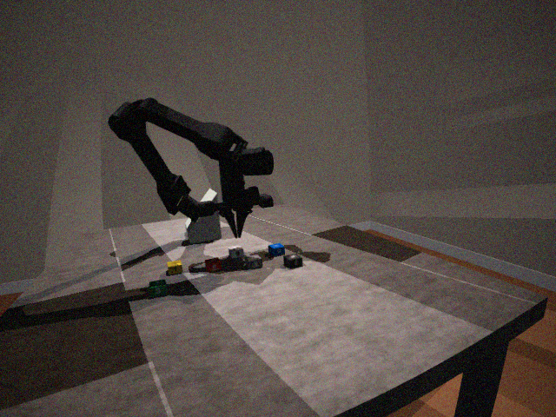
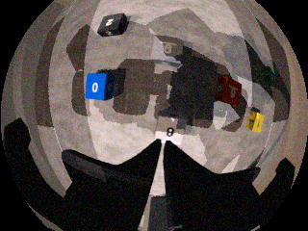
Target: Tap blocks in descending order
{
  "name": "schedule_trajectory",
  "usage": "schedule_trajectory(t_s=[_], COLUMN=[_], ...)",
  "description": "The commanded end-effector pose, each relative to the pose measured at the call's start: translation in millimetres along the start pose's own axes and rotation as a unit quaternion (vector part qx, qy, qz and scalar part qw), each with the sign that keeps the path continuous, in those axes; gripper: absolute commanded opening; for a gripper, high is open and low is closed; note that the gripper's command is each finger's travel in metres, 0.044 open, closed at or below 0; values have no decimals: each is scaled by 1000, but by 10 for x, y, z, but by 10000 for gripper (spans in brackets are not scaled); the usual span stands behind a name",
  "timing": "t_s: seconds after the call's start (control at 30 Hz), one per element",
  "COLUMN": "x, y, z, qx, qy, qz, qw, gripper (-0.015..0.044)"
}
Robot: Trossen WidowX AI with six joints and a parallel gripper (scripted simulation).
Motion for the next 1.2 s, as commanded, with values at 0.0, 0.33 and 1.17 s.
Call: schedule_trajectory(t_s=[0.0,0.33,1.17], x=[54,214,-814], y=[4,3,10], z=[-9,-11,-3], qx=[-3,-3,-3], qy=[3,3,1], qz=[-2,-2,-1], qw=[1000,1000,1000], gripper=[20,20,20])
Point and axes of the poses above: the point midway between the two fingers, 35 mm back from their tips, its own x axis out along the fingers, its own z axis across the jaws, y = z × x, the point moved 9 cm from there along -x, back along the fingers, and after that the axes turned 12 degrees about x, right-handed, at the moved point
